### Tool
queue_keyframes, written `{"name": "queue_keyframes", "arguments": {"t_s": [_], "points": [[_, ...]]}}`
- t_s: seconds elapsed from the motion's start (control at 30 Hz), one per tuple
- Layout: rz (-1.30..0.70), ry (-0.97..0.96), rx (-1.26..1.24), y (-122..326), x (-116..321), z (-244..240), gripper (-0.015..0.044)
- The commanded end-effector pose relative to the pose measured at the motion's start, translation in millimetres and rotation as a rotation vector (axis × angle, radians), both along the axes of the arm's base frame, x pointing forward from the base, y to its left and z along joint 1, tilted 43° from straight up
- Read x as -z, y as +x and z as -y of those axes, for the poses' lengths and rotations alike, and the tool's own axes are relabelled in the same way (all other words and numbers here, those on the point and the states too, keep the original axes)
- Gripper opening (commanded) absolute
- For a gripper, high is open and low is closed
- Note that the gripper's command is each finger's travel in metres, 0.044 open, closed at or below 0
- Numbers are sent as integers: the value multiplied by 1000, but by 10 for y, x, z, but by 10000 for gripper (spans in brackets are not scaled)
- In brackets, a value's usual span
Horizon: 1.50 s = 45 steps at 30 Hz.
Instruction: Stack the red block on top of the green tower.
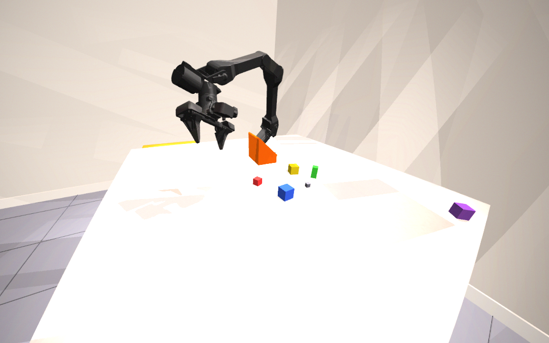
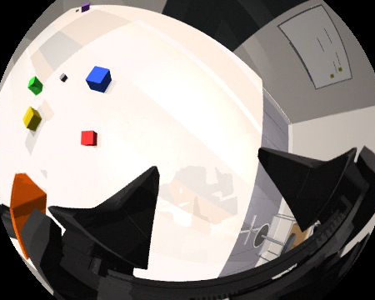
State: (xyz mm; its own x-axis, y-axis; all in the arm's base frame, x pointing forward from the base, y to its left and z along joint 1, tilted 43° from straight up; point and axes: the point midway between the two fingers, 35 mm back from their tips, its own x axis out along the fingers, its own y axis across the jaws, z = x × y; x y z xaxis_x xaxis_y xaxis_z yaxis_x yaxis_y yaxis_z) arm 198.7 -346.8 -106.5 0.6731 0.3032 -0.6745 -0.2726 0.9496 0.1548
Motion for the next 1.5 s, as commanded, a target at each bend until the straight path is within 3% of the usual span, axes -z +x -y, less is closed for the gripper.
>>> {"name": "queue_keyframes", "arguments": {"t_s": [0.0, 0.47, 1.47], "points": [[-100, 94, -54, 187, -68, -385, 440], [-494, 306, -245, 394, -346, -1741, 440], [-511, 312, -253, 489, 38, -2193, 440]]}}
